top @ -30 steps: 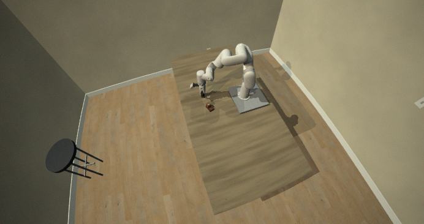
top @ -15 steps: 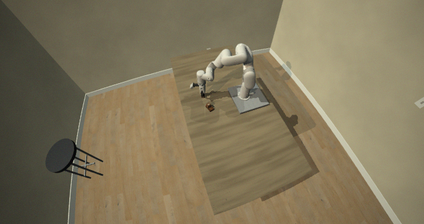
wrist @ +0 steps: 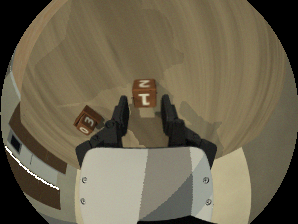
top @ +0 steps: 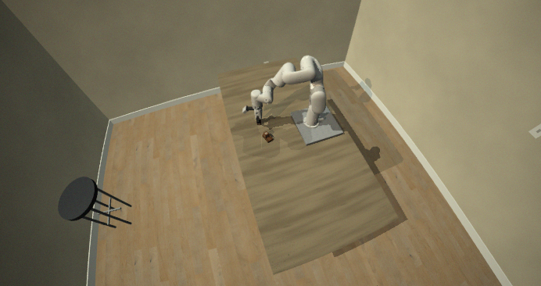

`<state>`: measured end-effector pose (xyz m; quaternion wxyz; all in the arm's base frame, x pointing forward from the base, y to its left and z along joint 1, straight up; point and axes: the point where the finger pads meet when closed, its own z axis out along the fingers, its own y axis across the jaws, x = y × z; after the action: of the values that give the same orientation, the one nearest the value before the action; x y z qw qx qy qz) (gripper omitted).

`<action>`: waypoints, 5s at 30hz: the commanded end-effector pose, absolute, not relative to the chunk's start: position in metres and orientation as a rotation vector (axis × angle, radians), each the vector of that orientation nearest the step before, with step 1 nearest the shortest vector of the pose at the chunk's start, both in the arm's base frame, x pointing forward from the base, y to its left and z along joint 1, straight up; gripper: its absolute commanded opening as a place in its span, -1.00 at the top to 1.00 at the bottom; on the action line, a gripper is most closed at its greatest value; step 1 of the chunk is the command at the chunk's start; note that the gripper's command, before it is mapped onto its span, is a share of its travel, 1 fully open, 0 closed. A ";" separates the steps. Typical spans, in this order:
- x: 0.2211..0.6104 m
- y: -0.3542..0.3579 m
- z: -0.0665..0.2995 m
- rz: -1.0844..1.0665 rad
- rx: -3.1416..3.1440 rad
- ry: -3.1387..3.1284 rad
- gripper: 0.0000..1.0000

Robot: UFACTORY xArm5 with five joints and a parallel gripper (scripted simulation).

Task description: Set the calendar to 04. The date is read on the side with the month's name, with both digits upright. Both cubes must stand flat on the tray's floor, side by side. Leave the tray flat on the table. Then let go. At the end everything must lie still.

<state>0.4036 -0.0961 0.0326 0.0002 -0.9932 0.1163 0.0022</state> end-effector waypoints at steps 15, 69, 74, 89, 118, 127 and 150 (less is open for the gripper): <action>0.405 -0.096 0.044 0.001 -3.120 0.365 0.01; 0.397 -0.098 0.079 -0.643 -3.102 0.376 0.01; 0.395 -0.097 0.078 -0.776 -3.082 0.374 0.01; 0.395 -0.091 0.077 -0.942 -3.043 0.361 0.01; 0.391 -0.091 0.075 -1.309 -2.934 0.349 0.01; 0.392 -0.091 0.074 -1.376 -2.908 0.346 0.01; 0.389 -0.091 0.073 -1.489 -2.862 0.341 0.01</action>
<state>0.3892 -0.0910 0.0722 -0.0511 -0.8814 0.1050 -0.4577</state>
